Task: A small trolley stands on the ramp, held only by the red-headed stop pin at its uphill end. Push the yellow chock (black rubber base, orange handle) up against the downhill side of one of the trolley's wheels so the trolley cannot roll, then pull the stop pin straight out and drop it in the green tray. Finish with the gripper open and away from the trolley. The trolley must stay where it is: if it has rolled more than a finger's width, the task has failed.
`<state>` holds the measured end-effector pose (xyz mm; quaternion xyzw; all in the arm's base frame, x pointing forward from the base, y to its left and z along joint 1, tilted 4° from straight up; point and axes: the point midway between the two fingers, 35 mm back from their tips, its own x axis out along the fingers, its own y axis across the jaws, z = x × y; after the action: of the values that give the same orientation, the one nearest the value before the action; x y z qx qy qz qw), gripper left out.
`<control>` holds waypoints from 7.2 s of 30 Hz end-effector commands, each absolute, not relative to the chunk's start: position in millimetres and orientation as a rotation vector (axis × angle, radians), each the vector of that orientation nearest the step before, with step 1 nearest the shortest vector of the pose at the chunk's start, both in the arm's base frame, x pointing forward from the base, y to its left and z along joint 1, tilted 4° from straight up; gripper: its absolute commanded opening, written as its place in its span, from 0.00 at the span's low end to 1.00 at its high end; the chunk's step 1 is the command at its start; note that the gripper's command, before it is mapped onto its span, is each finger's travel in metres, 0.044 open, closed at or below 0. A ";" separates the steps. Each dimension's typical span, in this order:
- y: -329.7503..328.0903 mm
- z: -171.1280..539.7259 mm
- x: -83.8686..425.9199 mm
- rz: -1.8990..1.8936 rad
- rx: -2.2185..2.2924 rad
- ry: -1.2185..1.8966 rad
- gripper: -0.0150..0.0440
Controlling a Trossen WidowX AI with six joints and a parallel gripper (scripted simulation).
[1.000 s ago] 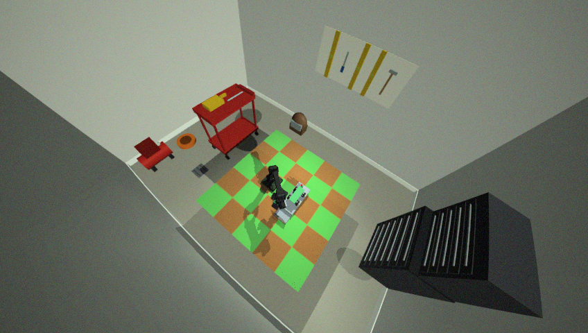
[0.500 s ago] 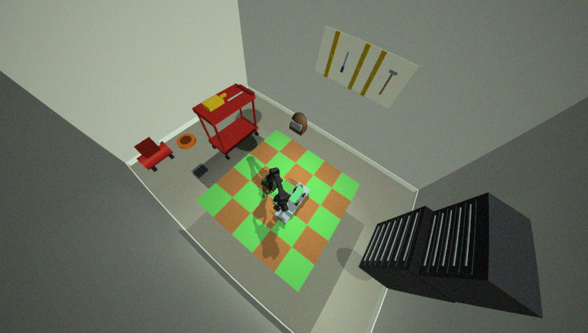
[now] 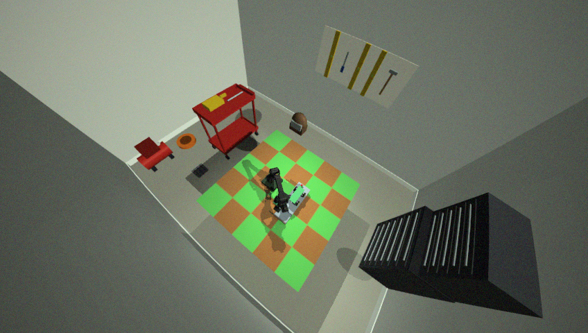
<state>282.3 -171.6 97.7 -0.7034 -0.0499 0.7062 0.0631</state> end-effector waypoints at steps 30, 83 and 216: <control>-149.6 79.1 282.0 2.125 -2.122 -0.151 0.25; -129.3 82.0 280.2 2.132 -2.120 -0.147 0.58; 94.2 148.1 325.8 1.723 -2.550 -2.481 0.25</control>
<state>325.4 95.0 143.8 -0.5907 -0.5775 0.4027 -0.3942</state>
